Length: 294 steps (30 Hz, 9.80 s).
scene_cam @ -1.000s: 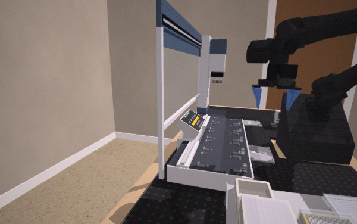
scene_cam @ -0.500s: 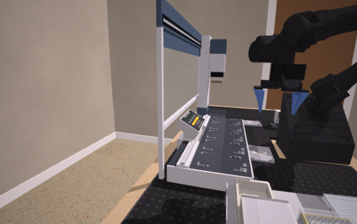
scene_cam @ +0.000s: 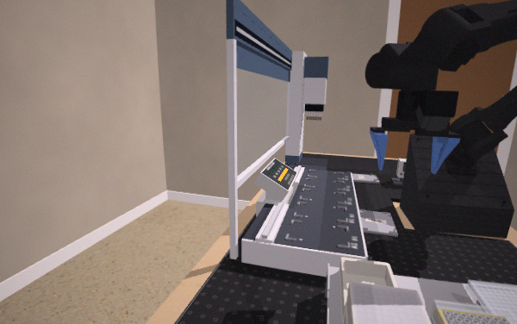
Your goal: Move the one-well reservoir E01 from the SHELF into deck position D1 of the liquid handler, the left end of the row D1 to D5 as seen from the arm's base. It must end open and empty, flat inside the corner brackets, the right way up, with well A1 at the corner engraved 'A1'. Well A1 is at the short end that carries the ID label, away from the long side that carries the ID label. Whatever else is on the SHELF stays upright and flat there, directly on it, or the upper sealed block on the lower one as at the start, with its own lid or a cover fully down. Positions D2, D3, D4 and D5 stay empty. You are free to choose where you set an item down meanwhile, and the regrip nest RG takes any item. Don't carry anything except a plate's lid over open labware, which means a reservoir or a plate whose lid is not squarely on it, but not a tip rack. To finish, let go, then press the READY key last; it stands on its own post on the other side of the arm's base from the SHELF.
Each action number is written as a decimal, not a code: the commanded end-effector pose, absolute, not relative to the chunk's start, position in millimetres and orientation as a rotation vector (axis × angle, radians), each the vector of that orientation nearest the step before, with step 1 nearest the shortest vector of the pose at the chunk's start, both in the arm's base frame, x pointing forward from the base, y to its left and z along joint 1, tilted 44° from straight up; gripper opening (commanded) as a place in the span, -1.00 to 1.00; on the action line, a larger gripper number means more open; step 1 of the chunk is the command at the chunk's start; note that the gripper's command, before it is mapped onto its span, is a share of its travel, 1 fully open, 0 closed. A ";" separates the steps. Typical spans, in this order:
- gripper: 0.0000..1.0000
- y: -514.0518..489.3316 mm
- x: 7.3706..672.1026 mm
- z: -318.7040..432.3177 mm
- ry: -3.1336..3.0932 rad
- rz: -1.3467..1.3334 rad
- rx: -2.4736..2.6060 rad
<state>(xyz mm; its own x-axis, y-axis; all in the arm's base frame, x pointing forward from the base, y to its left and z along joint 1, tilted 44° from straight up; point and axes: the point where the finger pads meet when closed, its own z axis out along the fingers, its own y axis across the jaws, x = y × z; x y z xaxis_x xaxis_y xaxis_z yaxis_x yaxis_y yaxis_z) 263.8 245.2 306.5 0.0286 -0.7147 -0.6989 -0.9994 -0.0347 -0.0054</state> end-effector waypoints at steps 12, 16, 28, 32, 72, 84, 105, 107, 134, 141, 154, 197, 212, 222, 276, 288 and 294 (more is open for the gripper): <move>1.00 241.2 331.2 321.9 1.743 0.710 -1.765; 1.00 238.8 337.6 333.6 1.712 0.681 -1.758; 1.00 254.6 335.7 324.8 1.740 0.723 -1.779; 1.00 265.0 335.3 335.0 1.744 0.726 -1.780; 1.00 354.8 337.5 431.7 1.732 0.722 -1.764; 1.00 371.0 332.3 408.8 1.746 0.737 -1.777; 1.00 395.4 334.2 379.9 1.758 0.742 -1.781; 1.00 396.0 332.0 383.1 1.748 0.739 -1.776; 1.00 425.4 333.9 349.8 1.759 0.743 -1.780; 1.00 432.1 331.9 346.1 1.750 0.741 -1.777; 1.00 446.0 332.5 326.4 1.762 0.744 -1.781; -1.00 471.3 337.5 315.8 1.733 0.732 -1.760; -1.00 471.3 337.5 315.8 1.733 0.732 -1.760; -1.00 471.3 337.5 315.8 1.733 0.732 -1.760; -1.00 416.0 341.3 384.9 1.702 0.710 -1.741; -1.00 403.9 340.7 396.6 1.701 0.709 -1.742; -1.00 396.6 340.3 403.5 1.701 0.708 -1.742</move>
<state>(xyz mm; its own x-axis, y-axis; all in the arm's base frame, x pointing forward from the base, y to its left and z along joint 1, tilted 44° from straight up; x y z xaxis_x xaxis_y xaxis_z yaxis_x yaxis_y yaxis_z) 331.2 412.4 355.8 -0.0045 -0.7203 -0.6937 -0.9994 -0.0196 0.0268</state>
